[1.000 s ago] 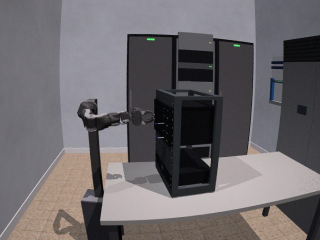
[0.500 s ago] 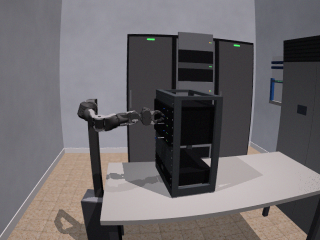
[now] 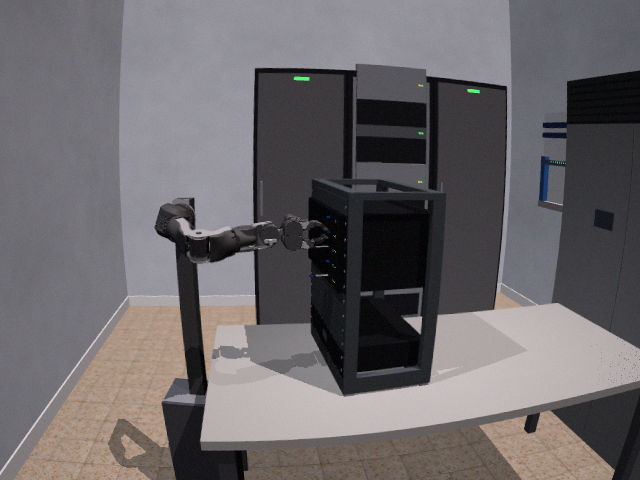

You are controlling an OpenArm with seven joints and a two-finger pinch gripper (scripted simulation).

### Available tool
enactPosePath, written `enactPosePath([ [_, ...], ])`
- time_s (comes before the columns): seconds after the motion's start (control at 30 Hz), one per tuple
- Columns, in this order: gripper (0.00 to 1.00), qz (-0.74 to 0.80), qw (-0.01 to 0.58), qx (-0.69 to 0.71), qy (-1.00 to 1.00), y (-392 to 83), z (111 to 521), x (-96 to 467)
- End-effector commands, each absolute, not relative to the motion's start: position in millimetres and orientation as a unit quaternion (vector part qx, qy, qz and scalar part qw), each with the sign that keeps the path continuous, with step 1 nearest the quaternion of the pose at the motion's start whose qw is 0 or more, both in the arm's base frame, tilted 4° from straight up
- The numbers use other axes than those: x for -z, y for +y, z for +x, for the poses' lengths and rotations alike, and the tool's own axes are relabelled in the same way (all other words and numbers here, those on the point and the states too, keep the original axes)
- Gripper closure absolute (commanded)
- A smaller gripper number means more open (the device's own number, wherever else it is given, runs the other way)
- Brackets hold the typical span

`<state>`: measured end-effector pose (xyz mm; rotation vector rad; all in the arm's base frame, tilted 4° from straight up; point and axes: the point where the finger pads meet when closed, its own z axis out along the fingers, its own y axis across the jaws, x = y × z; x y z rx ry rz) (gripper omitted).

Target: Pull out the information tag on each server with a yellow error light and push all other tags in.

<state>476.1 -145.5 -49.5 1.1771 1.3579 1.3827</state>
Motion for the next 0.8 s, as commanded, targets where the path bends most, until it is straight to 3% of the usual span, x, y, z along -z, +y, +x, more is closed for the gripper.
enactPosePath([
  [0.0, 0.90, 0.470, 0.422, -0.551, 0.545, -145.4, 476.1, 50.4],
  [0.77, 0.90, 0.470, 0.422, -0.552, 0.544, -145.8, 476.3, 47.3],
])
